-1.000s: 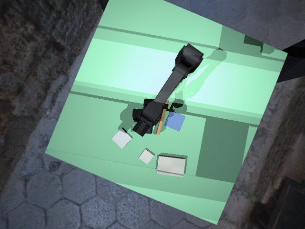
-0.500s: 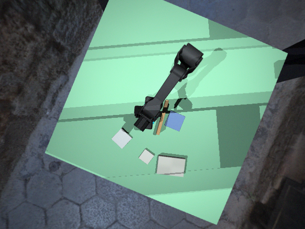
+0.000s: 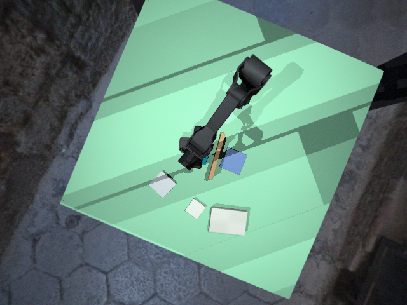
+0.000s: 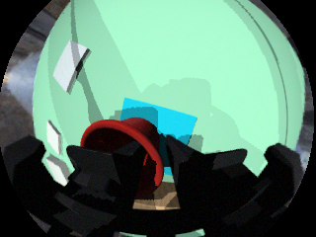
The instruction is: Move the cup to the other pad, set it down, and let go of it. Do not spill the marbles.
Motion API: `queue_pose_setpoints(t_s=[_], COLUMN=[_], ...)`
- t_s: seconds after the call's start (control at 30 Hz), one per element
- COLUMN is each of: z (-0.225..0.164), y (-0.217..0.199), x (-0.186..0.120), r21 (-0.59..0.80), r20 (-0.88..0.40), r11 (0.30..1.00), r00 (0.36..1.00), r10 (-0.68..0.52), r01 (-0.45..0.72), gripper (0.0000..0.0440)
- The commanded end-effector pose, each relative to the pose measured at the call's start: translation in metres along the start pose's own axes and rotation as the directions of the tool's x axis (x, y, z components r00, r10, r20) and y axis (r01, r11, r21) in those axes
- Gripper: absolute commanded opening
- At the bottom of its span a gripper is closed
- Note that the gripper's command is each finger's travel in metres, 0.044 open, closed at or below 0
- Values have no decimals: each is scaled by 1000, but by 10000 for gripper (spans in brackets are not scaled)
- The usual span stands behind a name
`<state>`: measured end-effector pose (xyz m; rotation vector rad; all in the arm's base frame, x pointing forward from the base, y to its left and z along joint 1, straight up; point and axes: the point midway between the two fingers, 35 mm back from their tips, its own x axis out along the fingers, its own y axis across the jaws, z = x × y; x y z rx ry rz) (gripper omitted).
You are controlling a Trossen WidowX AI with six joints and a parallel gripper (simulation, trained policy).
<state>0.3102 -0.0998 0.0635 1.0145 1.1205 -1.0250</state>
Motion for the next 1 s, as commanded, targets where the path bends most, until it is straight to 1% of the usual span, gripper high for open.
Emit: queue_pose_setpoints(t_s=[0.0,0.4,0.63,0.8,0.97], z=[7,6,8,11,18], y=[3,-2,-6,-8,-8], x=[-7,-30,-46,-60,-79], r21=[19,19,27,32,32], r20=[15,17,27,42,69], r11=[999,992,986,980,972], r00=[999,992,986,980,971], r10=[46,122,163,194,231], r01=[-47,-123,-164,-196,-233], gripper=[153,199,245,270,322])
